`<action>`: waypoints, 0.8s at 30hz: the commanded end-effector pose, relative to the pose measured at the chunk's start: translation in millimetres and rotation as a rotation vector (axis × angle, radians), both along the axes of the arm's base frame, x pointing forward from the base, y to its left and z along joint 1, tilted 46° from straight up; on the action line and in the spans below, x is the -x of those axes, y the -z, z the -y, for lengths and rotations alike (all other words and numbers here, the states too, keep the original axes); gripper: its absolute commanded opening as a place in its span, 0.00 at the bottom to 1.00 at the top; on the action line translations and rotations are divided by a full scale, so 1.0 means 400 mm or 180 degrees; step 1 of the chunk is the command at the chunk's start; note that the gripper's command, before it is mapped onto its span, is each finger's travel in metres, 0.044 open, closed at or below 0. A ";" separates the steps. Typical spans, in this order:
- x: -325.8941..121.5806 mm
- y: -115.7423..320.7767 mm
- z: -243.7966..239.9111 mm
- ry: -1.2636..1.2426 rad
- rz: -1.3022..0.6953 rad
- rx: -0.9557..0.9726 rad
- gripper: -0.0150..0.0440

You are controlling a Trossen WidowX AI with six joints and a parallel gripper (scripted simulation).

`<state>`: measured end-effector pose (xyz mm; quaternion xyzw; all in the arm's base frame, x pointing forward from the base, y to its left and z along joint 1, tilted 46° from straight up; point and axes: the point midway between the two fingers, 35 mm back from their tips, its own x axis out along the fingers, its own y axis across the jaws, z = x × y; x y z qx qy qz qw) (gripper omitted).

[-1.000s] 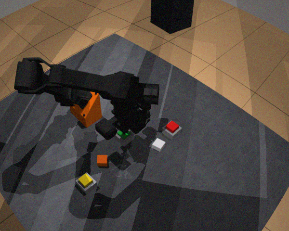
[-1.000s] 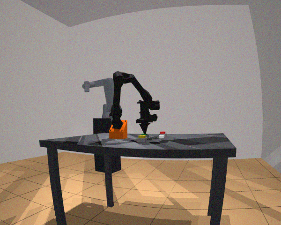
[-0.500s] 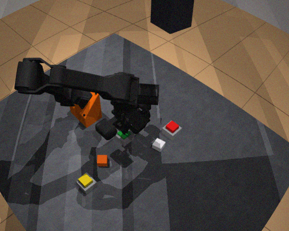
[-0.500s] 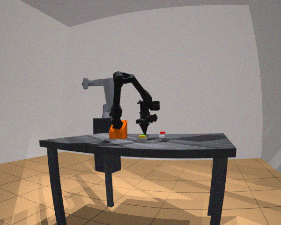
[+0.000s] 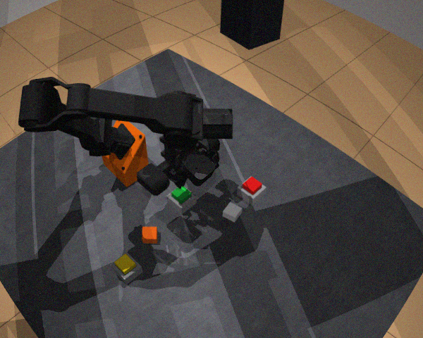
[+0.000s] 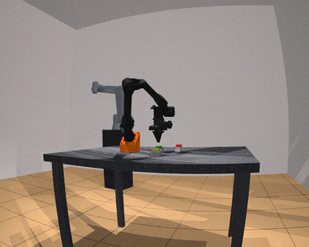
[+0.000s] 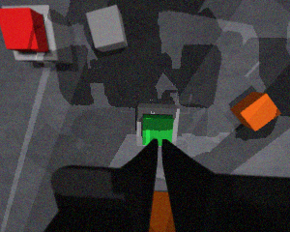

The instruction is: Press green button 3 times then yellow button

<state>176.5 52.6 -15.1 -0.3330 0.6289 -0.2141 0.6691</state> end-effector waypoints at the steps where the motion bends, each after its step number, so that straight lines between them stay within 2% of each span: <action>1: -0.004 0.008 0.003 0.0013 0.0015 -0.0027 0.29; 24: -0.011 0.056 0.053 0.0014 0.0017 -0.0022 0.29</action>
